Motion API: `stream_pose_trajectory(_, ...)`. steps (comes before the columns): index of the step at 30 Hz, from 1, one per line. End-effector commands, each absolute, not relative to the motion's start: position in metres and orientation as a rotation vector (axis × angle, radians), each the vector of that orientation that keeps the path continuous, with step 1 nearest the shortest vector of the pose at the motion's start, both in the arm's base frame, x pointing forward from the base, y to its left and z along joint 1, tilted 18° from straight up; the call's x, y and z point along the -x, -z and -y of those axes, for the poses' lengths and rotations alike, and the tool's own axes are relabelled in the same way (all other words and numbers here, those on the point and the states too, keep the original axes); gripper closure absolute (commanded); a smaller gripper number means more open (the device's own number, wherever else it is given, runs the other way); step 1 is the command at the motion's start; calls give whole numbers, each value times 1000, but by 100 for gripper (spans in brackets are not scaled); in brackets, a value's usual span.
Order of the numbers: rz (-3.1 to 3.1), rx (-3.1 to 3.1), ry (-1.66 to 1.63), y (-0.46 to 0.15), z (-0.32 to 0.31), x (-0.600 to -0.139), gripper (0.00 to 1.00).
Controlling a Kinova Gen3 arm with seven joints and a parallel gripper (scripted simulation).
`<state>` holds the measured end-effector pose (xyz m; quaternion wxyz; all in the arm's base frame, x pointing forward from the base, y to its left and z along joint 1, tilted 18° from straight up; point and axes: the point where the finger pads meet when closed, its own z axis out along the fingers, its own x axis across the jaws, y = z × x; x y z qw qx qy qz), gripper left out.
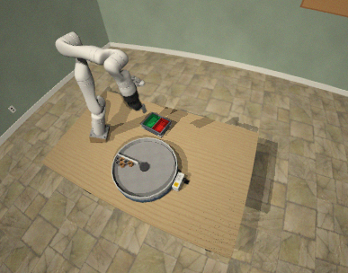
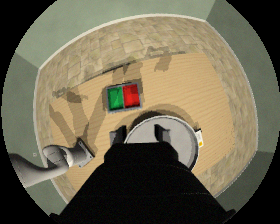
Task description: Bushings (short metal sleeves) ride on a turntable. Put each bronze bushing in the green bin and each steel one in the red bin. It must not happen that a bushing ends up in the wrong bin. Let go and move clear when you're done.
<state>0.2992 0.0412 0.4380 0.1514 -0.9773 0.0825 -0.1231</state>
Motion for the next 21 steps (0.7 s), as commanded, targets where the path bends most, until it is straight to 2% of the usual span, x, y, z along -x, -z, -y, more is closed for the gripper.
stream_pose_trajectory(1, -239, 2865, 382, -440, -41, -299, 0)
stream_pose_trajectory(21, -238, 2925, 393, -440, -41, -299, 0)
